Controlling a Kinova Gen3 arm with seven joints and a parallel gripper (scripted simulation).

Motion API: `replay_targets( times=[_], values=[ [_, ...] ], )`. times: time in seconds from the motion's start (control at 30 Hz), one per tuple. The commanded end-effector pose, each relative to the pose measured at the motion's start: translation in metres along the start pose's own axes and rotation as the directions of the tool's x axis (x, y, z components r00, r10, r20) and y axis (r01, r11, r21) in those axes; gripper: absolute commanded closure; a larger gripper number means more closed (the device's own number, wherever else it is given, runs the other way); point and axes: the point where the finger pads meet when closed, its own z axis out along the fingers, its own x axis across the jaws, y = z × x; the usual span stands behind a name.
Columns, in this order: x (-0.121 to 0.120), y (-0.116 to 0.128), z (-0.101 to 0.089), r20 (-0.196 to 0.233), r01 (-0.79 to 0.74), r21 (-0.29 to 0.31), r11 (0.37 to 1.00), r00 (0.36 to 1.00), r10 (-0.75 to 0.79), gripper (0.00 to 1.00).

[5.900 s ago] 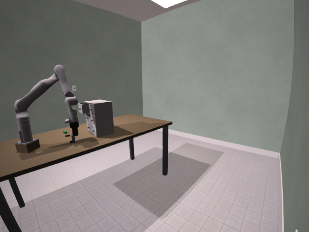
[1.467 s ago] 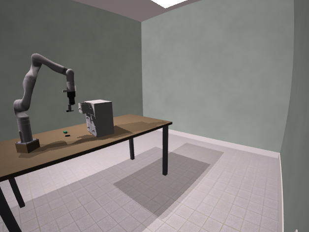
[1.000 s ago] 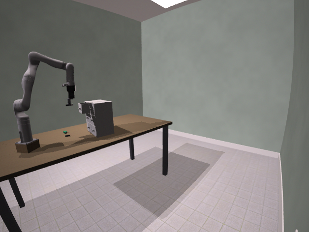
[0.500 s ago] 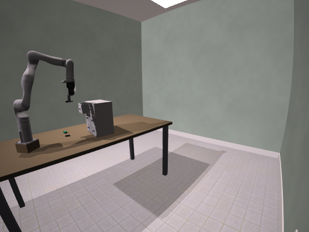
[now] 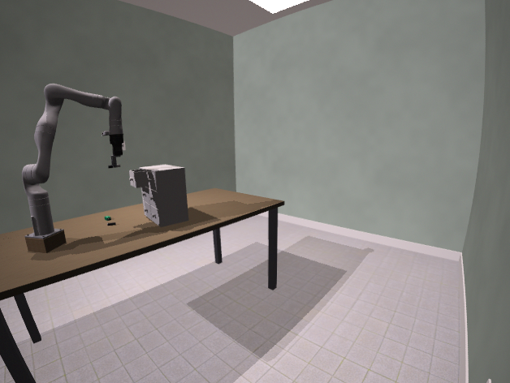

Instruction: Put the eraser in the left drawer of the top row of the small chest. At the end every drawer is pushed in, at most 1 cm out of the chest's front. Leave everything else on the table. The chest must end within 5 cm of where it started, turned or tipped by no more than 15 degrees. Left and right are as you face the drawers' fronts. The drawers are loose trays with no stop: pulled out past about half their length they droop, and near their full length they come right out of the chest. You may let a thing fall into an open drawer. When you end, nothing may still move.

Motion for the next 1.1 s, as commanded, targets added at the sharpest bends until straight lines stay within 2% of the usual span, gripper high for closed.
replay_targets(
  times=[0.0, 0.5, 0.73, 1.0, 1.07],
  values=[
    [0.0000, 0.0003, -0.0006, -0.001, 0.000, -0.002, 1.000, 1.000, 0.000, 0.55],
    [-0.0005, 0.0001, -0.0008, 0.003, -0.001, -0.034, 0.999, 1.000, 0.002, 0.55],
    [-0.0009, -0.0001, -0.0008, 0.004, -0.002, -0.087, 0.996, 1.000, 0.002, 0.55],
    [-0.0018, -0.0013, -0.0001, 0.005, -0.003, -0.180, 0.984, 1.000, 0.004, 0.55],
    [-0.0018, -0.0013, -0.0001, 0.005, -0.003, -0.180, 0.984, 1.000, 0.004, 0.55]
  ],
)
